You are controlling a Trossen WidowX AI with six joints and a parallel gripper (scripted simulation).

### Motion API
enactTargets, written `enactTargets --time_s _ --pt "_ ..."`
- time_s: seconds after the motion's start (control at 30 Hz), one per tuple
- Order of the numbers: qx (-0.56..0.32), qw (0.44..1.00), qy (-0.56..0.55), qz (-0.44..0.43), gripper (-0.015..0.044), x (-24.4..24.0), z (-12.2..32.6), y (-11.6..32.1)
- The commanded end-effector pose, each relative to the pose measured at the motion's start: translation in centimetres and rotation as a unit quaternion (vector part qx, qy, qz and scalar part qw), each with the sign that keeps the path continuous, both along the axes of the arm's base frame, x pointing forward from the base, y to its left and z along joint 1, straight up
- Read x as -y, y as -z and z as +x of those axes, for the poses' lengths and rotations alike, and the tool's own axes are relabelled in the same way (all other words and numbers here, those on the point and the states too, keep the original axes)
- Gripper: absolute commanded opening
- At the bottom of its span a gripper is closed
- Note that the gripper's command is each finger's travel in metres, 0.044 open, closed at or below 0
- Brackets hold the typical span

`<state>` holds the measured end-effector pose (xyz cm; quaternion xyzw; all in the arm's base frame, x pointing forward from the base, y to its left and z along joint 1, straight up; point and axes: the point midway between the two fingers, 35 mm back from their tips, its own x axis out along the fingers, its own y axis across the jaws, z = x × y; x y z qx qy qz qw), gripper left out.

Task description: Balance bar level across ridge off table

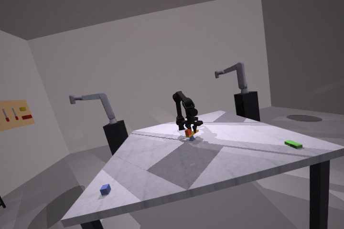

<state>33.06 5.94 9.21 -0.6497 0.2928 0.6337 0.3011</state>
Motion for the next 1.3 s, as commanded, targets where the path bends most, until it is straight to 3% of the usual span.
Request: enactTargets --time_s 0.0,0.17,0.5,0.63,0.9,1.27 --pt "0.000 1.000 0.000 0.000 0.0185 0.0 0.0 0.0" --pt "0.000 1.000 0.000 0.000 0.0185 0.0 0.0 0.0" --pt "0.000 1.000 0.000 0.000 0.0440 0.0 0.0 0.0" --pt "0.000 1.000 0.000 0.000 0.0440 0.0 0.1 -0.8" --pt "0.000 1.000 0.000 0.000 0.0440 0.0 -0.2 -9.8" --pt "0.000 1.000 0.000 0.000 0.0440 0.0 -0.3 -10.0"
